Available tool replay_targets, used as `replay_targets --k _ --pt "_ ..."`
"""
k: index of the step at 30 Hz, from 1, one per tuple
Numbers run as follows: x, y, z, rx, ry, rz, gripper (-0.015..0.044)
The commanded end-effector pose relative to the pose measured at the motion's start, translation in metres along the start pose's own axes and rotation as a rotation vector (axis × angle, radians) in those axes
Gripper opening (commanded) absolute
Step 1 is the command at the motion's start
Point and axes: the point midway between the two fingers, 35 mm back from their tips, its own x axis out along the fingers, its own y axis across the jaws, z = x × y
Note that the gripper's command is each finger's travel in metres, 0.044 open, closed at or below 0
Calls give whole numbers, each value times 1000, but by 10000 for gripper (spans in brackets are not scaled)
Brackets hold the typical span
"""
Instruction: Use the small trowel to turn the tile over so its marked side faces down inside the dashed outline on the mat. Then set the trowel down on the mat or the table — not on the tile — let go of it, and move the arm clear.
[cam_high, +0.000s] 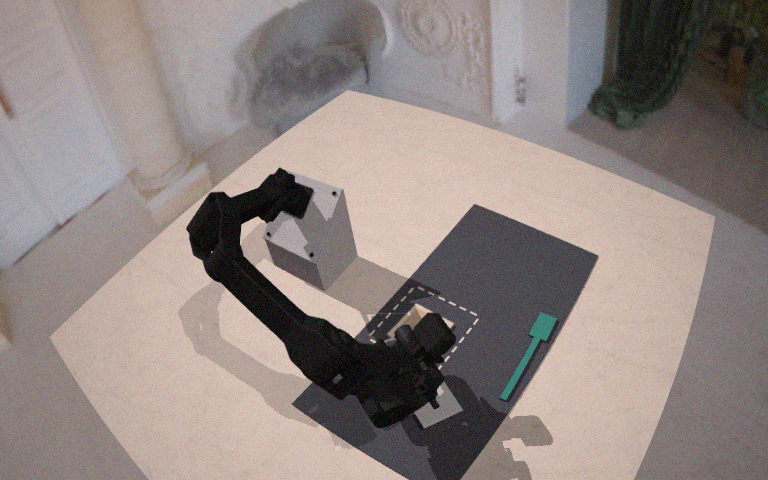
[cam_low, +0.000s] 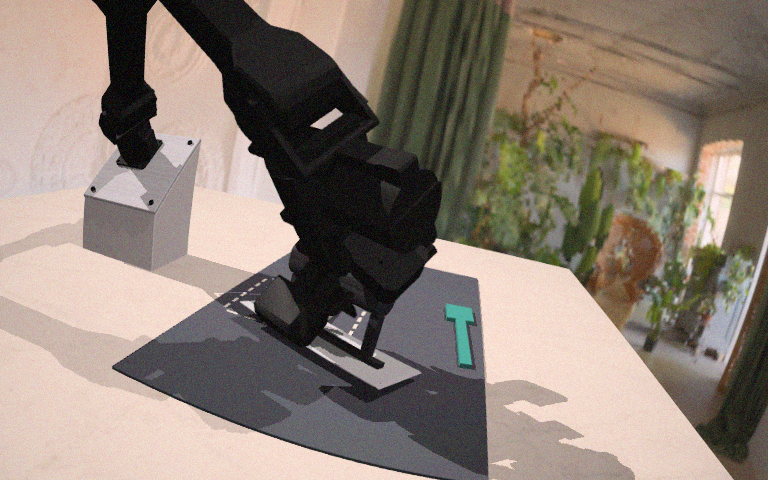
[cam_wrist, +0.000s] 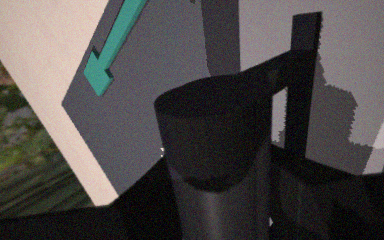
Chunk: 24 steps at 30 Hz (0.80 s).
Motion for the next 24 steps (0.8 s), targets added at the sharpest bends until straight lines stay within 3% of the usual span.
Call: replay_targets --k 1,8,24 --pt "-22 -5 4 -45 -3 48 0" --pt "-53 -23 3 -107 3 117 0" --pt "-45 -31 5 -109 3 117 0"
